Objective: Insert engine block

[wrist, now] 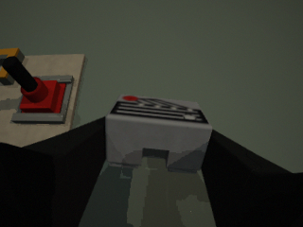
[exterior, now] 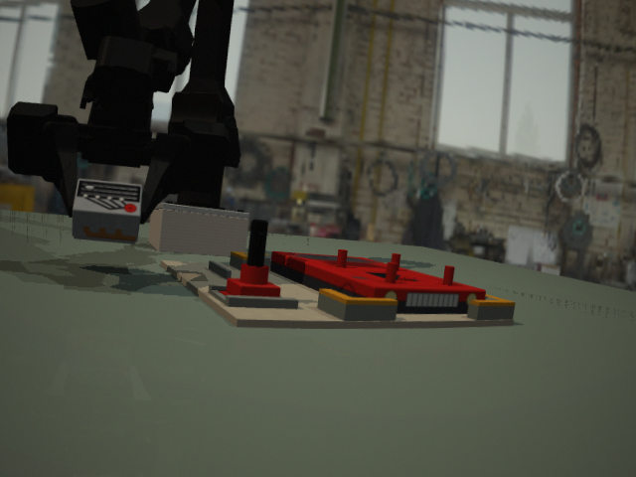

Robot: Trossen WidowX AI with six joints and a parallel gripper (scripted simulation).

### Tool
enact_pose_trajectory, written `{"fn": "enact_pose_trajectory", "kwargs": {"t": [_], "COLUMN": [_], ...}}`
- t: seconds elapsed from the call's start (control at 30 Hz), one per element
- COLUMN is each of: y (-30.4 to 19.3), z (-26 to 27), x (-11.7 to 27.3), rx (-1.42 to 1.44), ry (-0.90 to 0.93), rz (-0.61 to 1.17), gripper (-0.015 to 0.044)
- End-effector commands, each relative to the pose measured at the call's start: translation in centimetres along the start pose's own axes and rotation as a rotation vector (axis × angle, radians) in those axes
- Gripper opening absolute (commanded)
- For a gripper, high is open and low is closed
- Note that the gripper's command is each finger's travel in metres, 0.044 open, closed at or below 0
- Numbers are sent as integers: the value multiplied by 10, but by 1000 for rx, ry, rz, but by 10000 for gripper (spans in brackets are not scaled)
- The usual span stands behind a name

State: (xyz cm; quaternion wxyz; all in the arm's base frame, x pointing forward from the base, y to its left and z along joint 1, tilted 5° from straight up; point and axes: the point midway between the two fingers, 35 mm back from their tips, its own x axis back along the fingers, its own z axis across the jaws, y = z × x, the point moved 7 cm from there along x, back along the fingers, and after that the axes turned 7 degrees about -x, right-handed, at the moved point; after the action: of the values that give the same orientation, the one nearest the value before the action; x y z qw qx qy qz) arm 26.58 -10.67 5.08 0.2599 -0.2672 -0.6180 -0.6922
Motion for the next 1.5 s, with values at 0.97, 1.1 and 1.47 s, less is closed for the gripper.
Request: {"fn": "enact_pose_trajectory", "kwargs": {"t": [0.97, 1.1, 1.47], "y": [-28, -28, -28], "z": [-3, -3, -3], "x": [-24, -24, -23], "rx": [1, 1, 0], "ry": [4, 4, 5], "rz": [-12, -12, -9], "gripper": [210, 315, 440]}}
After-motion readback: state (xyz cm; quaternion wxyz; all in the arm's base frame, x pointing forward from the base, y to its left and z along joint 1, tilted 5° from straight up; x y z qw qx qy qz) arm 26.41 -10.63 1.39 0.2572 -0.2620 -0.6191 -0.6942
